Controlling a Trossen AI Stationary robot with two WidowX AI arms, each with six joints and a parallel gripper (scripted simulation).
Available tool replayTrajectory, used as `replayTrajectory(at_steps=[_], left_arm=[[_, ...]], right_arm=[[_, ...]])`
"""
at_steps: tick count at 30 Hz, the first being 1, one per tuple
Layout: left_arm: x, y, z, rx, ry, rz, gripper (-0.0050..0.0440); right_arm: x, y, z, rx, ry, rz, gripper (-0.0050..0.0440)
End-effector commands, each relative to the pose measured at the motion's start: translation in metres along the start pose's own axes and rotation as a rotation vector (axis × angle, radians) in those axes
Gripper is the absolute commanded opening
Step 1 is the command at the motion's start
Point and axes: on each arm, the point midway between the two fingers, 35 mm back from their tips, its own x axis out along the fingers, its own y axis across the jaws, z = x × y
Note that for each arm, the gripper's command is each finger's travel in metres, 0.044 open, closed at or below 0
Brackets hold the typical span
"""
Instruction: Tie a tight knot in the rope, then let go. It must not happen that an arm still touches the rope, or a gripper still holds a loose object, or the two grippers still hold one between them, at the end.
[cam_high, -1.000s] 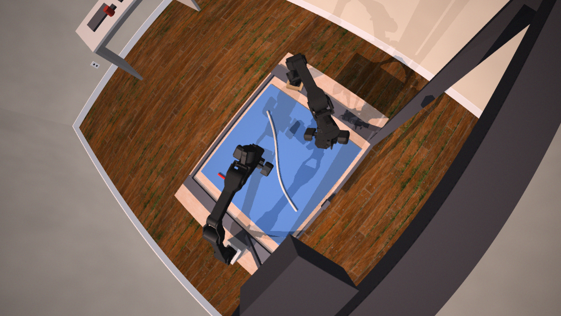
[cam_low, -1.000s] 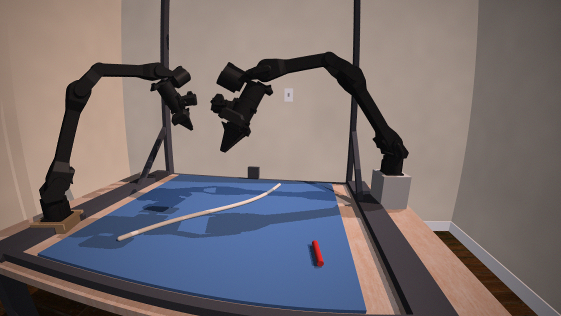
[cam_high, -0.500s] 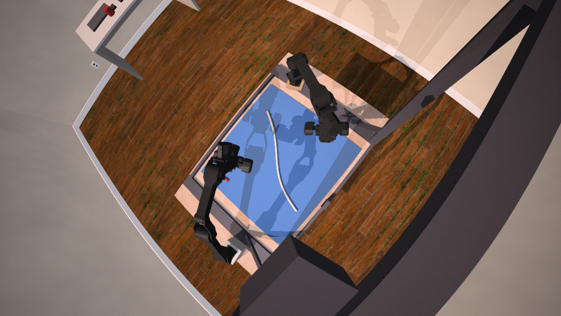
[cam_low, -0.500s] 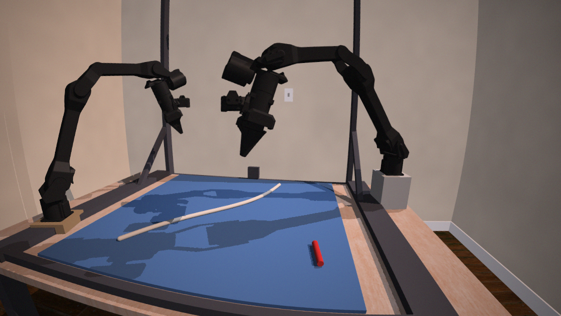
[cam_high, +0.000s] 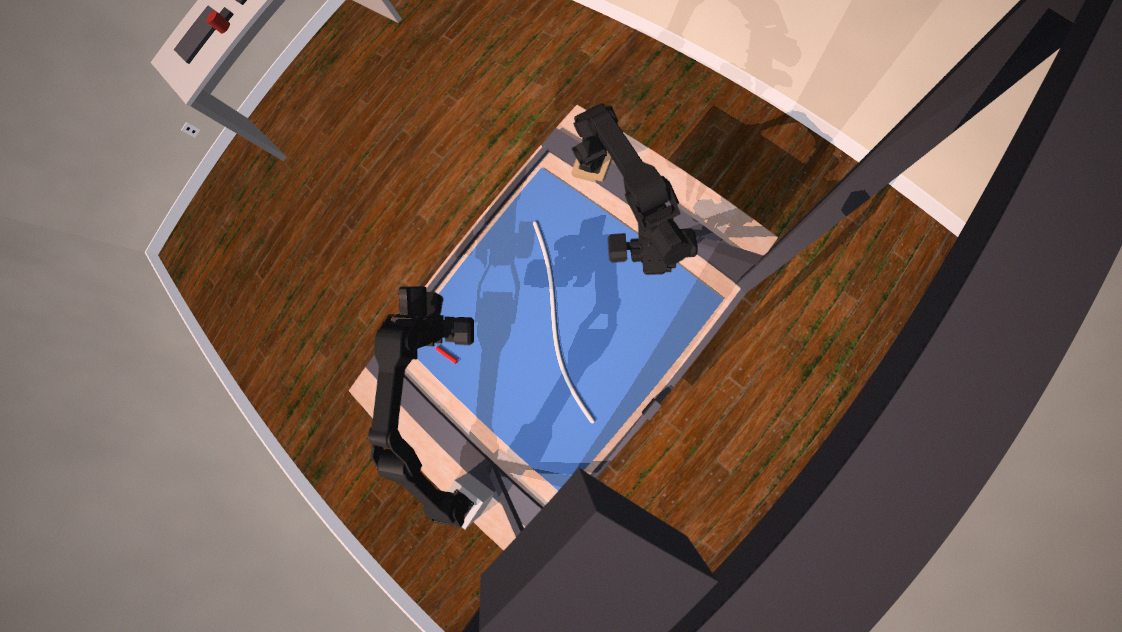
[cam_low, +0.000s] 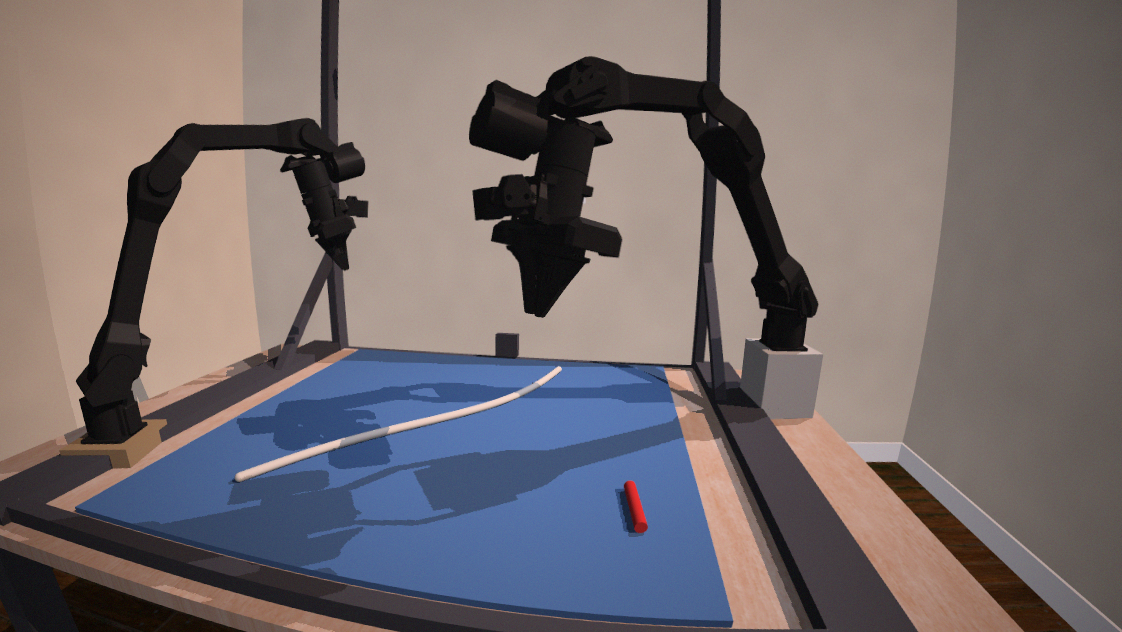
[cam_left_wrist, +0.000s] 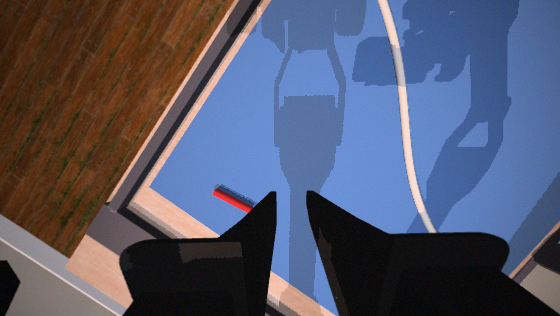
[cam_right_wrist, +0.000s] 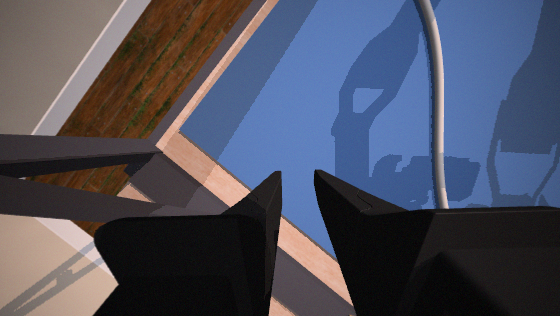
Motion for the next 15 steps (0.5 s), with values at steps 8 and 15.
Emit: replayTrajectory(at_steps=[8, 15], left_arm=[[-0.032, 0.039, -0.012, -0.16, 0.011, -0.016, 0.01], [-0.035, 0.05, -0.019, -0.209, 0.035, -0.022, 0.01]], right_arm=[[-0.016, -0.003, -0.015, -0.088, 0.036, -0.028, 0.01], [-0.018, -0.004, -0.021, -0.117, 0.059, -0.041, 0.01]])
